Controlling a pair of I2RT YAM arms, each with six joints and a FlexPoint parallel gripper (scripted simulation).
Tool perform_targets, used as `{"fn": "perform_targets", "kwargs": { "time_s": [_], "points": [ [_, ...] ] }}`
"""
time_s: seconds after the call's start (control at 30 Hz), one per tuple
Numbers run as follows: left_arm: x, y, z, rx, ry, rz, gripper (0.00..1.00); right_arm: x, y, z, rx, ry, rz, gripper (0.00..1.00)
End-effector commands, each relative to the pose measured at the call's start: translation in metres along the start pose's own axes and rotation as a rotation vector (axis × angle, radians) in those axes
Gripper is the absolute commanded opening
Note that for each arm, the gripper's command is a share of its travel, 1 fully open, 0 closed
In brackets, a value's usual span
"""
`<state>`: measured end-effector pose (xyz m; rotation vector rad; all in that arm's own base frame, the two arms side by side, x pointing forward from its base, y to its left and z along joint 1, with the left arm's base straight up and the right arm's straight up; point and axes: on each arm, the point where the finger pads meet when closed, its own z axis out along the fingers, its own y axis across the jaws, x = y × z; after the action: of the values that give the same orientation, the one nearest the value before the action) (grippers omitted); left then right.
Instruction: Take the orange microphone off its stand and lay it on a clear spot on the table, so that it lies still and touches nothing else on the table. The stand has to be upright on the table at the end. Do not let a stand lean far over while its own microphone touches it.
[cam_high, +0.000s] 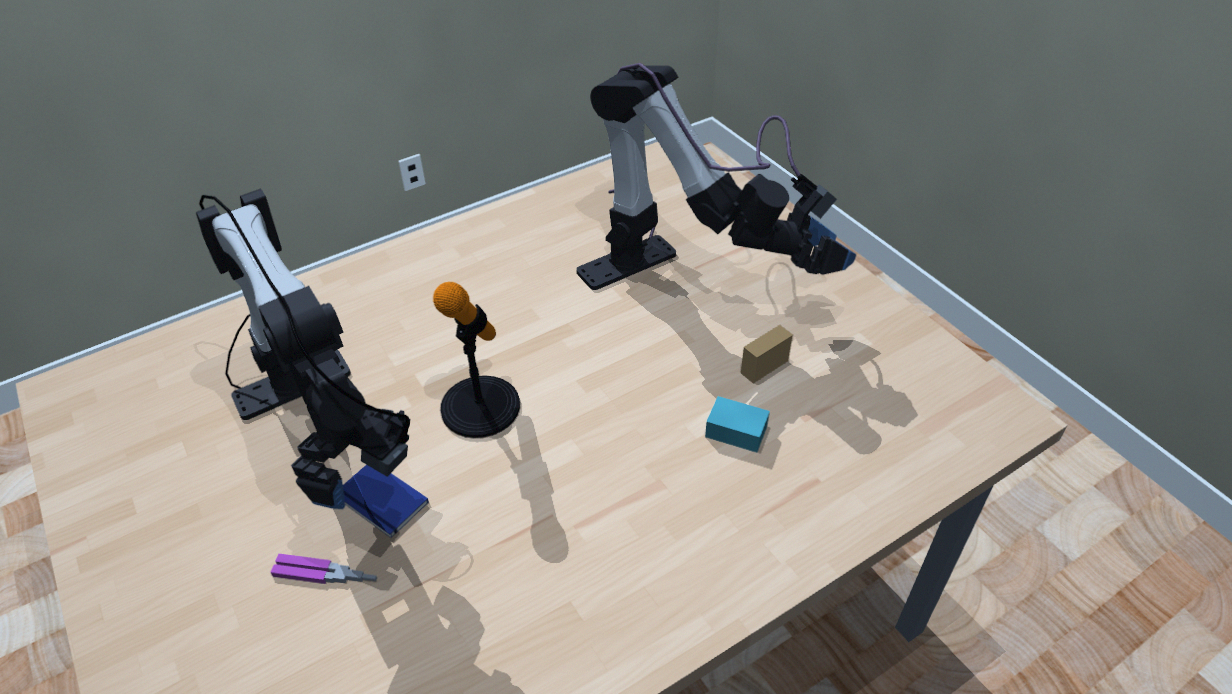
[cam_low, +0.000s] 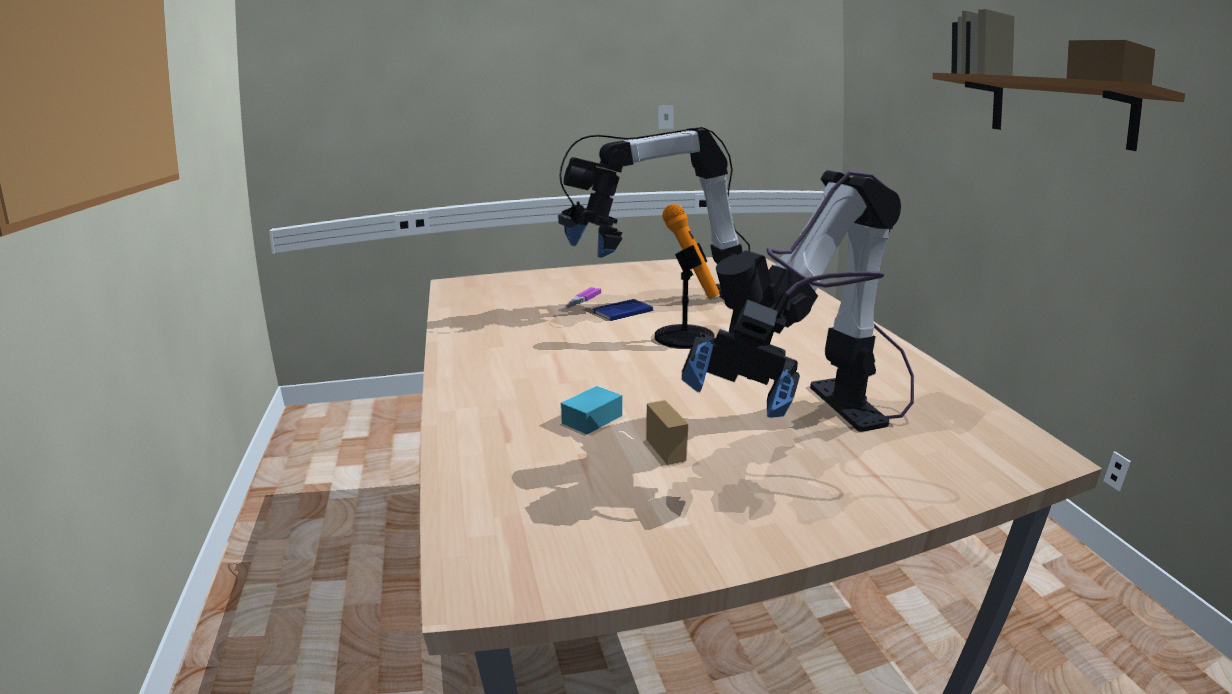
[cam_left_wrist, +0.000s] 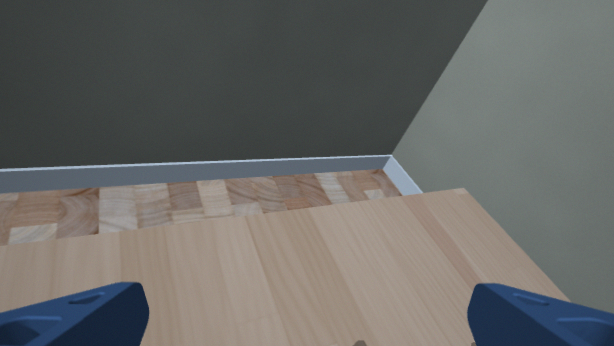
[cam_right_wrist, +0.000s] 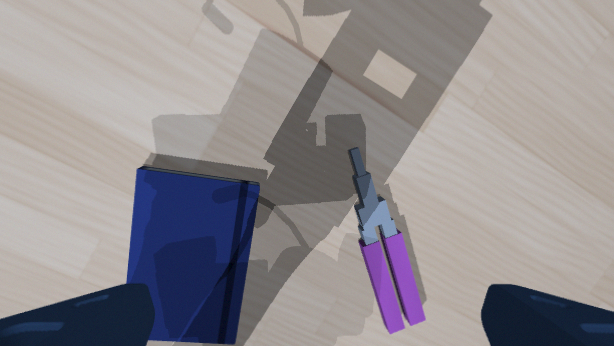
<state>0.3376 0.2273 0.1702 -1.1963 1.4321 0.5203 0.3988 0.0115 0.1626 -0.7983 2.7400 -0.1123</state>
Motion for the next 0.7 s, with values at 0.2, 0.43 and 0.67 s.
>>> {"fn": "perform_targets", "kwargs": {
  "time_s": [0.2,0.43,0.67],
  "points": [
    [-0.044,-0.079,-0.038,0.288,0.024,0.084,1.0,-0.034,-0.028,-0.049,0.176,-0.322,0.158,1.0],
    [-0.056,-0.105,-0.058,0.401,0.031,0.133,1.0,-0.041,-0.037,-0.071,0.229,-0.448,0.219,1.0],
    [-0.077,-0.139,-0.097,0.577,0.021,0.203,1.0,-0.05,-0.042,-0.11,0.285,-0.642,0.296,1.0]
  ]
}}
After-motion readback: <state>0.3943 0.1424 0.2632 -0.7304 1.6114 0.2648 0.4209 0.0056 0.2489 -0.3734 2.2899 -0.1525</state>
